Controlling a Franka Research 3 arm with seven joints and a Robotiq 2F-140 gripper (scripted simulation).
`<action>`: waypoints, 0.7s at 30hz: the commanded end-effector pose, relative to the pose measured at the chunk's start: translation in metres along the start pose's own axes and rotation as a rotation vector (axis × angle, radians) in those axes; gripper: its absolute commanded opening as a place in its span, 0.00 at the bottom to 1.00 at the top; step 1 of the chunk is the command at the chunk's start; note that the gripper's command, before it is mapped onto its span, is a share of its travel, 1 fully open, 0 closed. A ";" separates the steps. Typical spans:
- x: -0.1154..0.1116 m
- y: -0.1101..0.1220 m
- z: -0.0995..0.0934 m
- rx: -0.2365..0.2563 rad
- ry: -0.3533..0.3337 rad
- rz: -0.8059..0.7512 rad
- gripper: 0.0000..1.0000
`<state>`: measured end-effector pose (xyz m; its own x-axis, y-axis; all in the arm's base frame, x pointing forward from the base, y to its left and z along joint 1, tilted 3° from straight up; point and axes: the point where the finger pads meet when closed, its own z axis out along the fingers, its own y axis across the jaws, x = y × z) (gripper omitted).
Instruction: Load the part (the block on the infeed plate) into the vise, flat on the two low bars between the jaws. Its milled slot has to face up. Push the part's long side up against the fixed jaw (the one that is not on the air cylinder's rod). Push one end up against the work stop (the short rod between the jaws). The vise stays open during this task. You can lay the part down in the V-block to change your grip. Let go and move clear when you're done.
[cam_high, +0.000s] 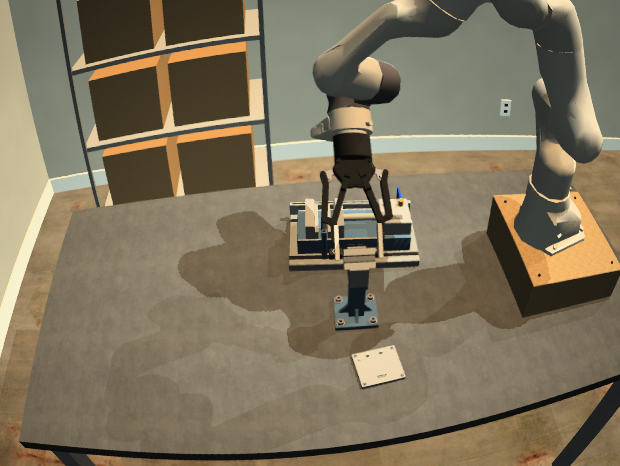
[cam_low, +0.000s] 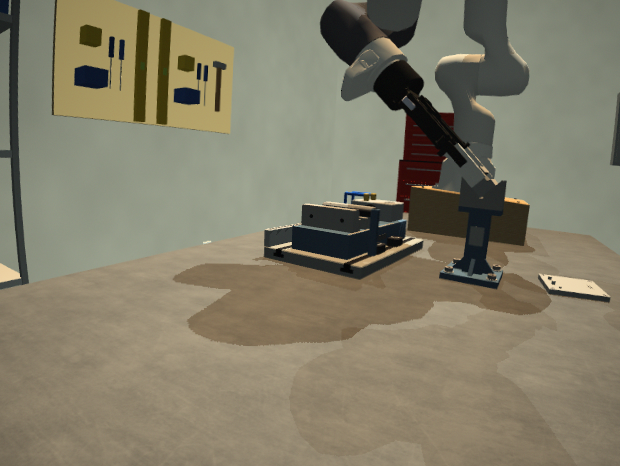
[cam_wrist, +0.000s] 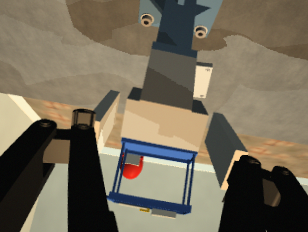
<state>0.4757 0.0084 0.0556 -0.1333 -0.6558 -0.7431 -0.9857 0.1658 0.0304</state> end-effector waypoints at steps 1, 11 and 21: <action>0.000 0.000 0.002 0.001 0.006 -0.008 0.51; 0.000 0.000 0.002 0.001 0.025 -0.007 0.51; -0.001 0.000 0.002 0.001 0.058 -0.007 0.51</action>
<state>0.4762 0.0133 0.0569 -0.1143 -0.6883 -0.7164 -0.9887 0.1494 0.0143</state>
